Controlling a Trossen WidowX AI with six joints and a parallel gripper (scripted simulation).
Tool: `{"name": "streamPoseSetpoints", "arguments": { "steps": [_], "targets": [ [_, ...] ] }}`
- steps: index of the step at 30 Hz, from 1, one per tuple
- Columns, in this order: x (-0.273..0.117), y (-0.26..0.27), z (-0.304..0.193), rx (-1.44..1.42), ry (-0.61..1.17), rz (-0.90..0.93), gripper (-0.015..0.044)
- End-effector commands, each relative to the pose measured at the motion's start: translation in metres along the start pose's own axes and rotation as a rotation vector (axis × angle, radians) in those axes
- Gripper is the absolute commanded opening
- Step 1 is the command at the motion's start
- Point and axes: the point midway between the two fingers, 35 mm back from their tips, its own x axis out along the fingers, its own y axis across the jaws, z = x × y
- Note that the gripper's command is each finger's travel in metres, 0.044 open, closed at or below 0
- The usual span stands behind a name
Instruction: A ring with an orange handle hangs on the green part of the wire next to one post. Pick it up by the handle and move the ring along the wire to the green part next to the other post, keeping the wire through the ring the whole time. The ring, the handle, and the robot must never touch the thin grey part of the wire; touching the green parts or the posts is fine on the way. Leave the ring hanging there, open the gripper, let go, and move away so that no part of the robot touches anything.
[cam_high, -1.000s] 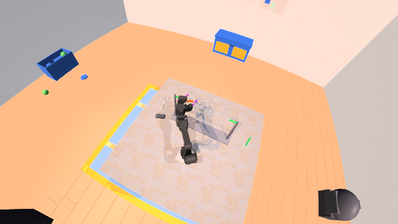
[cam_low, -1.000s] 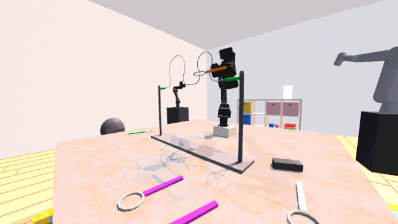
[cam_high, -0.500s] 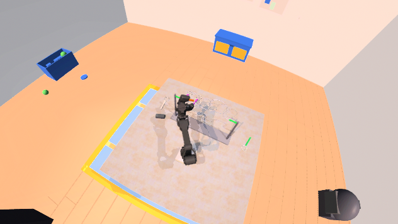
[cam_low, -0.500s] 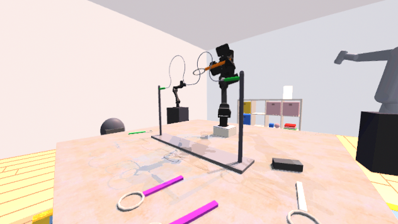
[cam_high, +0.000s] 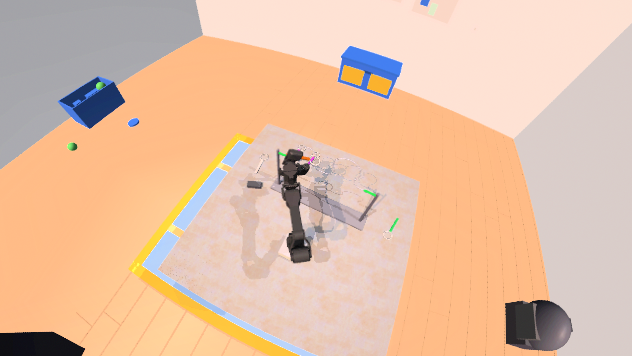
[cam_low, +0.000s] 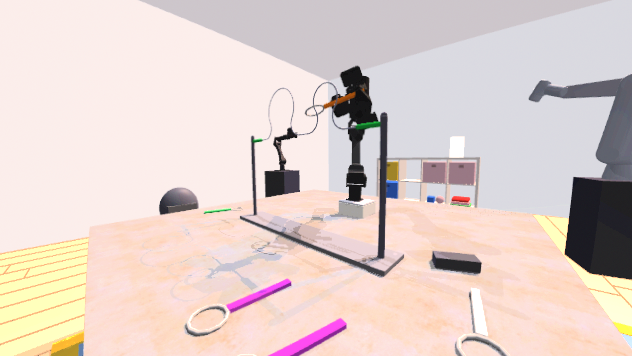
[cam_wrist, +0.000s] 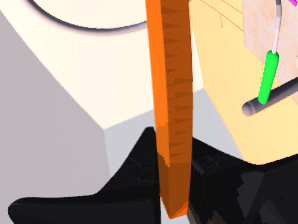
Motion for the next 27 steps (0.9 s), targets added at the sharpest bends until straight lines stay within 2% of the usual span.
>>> {"name": "streamPoseSetpoints", "arguments": {
  "steps": [1,27],
  "targets": [
    [-0.001,0.004,-0.001,-0.029,0.002,-0.006,-0.015],
    [0.0,-0.018,0.003,-0.35,-0.039,-0.184,-0.015]
  ]
}}
